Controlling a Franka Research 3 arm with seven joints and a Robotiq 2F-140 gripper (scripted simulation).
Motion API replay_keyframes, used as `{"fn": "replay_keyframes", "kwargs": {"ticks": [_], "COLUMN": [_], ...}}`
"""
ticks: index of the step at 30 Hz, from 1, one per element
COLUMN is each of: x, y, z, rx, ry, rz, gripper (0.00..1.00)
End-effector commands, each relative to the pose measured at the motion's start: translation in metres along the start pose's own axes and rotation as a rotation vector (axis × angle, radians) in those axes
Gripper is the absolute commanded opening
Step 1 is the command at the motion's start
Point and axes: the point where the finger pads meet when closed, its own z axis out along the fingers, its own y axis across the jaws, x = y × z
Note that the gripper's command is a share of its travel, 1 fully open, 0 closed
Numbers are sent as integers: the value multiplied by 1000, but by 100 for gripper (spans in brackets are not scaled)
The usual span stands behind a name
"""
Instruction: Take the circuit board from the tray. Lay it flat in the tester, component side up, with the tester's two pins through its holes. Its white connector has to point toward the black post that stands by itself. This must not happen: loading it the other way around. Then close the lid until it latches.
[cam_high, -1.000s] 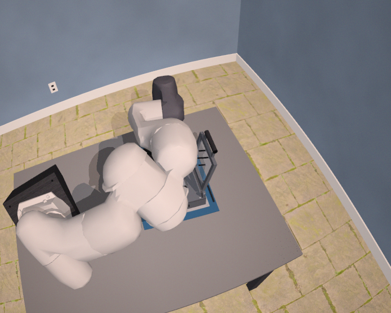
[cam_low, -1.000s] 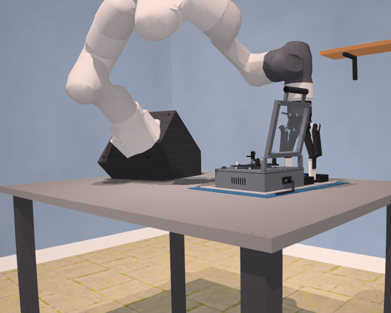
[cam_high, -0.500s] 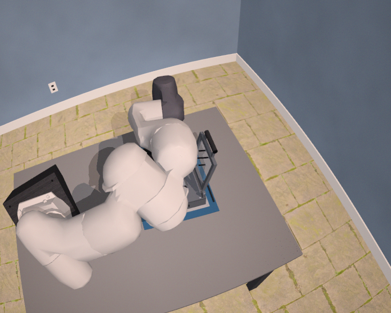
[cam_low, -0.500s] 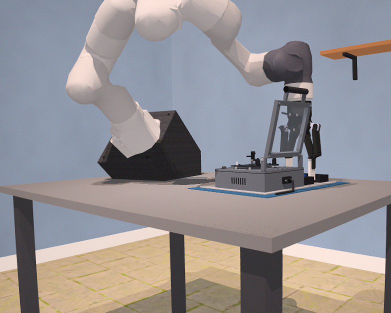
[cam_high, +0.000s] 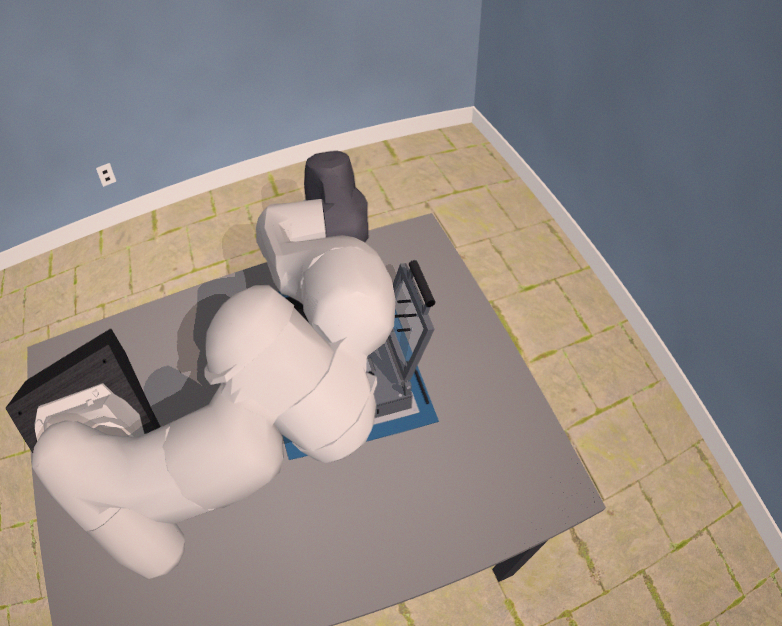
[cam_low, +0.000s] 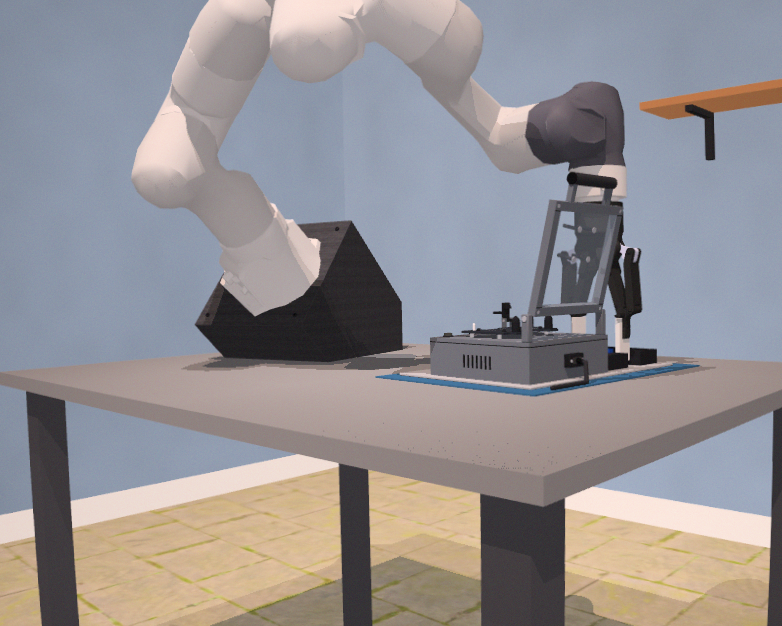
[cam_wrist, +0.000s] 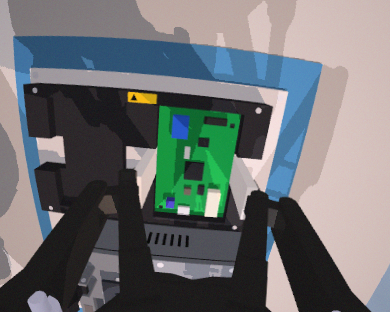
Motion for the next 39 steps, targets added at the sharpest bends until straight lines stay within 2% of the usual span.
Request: {"fn": "replay_keyframes", "kwargs": {"ticks": [1, 16, 39], "x": [1, 1, 1], "y": [0, 0, 0], "z": [1, 1, 1], "rx": [0, 0, 0], "ry": [2, 2, 2], "rz": [2, 2, 2], "gripper": [49, 46, 46]}}
